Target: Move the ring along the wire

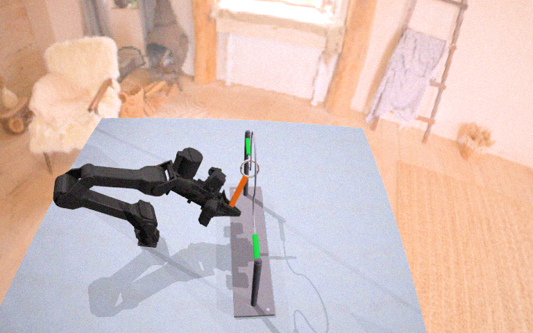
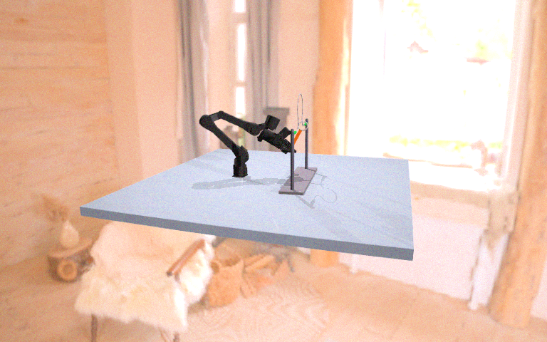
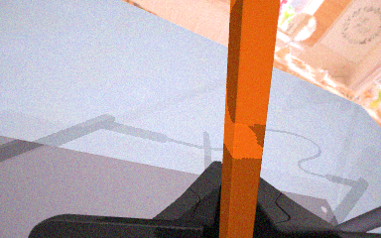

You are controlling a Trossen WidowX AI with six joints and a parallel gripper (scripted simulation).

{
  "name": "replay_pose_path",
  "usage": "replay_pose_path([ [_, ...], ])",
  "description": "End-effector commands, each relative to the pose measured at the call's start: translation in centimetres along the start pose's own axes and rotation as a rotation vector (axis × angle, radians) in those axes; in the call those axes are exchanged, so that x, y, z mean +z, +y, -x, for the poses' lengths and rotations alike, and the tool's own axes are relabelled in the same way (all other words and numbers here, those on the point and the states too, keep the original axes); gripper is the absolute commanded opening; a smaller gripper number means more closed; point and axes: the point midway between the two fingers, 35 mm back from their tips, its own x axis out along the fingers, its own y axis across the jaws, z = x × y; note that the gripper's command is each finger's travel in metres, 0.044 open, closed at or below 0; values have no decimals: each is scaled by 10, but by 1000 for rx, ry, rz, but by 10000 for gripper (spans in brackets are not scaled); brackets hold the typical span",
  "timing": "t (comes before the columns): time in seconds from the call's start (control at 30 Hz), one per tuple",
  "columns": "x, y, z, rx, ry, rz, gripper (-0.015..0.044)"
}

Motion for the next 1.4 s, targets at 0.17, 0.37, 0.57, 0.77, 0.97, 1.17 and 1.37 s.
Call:
replay_pose_path([
  [0.17,4,32,6,86,20,-177,-150],
  [0.37,7,47,10,124,29,-250,-150],
  [0.57,11,58,13,148,34,-296,-150],
  [0.77,14,66,15,161,36,-322,-150],
  [0.97,17,74,18,168,37,-336,-150],
  [1.17,19,80,20,170,37,-341,-150],
  [1.37,21,86,21,171,36,-342,-150],
])
